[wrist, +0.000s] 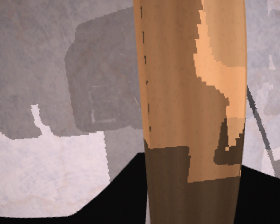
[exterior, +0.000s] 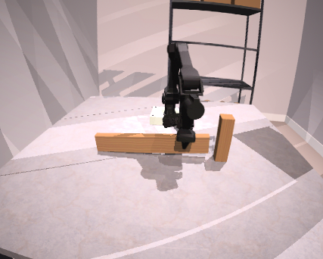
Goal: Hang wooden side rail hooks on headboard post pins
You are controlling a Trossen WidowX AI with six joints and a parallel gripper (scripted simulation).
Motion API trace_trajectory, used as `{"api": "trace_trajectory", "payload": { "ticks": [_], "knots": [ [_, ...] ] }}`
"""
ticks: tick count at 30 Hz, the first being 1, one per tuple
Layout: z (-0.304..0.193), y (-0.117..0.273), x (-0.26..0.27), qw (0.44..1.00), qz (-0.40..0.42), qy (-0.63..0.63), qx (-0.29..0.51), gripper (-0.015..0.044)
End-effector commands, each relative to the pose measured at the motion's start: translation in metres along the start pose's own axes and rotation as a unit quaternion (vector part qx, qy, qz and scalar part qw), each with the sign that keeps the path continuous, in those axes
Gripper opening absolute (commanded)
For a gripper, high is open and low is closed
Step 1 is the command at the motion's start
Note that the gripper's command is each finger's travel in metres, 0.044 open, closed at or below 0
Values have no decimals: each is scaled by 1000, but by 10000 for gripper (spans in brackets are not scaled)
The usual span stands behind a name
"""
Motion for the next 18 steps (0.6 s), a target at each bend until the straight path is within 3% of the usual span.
{"api": "trace_trajectory", "payload": {
  "ticks": [1,18],
  "knots": [
    [-1,4,-1,1000,5,-2,3,0],
    [-3,6,1,1000,5,-2,3,0]
  ]
}}
Point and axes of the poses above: the point midway between the two fingers, 35 mm back from their tips, its own y axis back along the fingers, its own x axis across the jaws, z = x × y, the point moved 9 cm from there along y, back along the fingers, and after that the axes turned 7 degrees about -y, right-handed, at the moved point
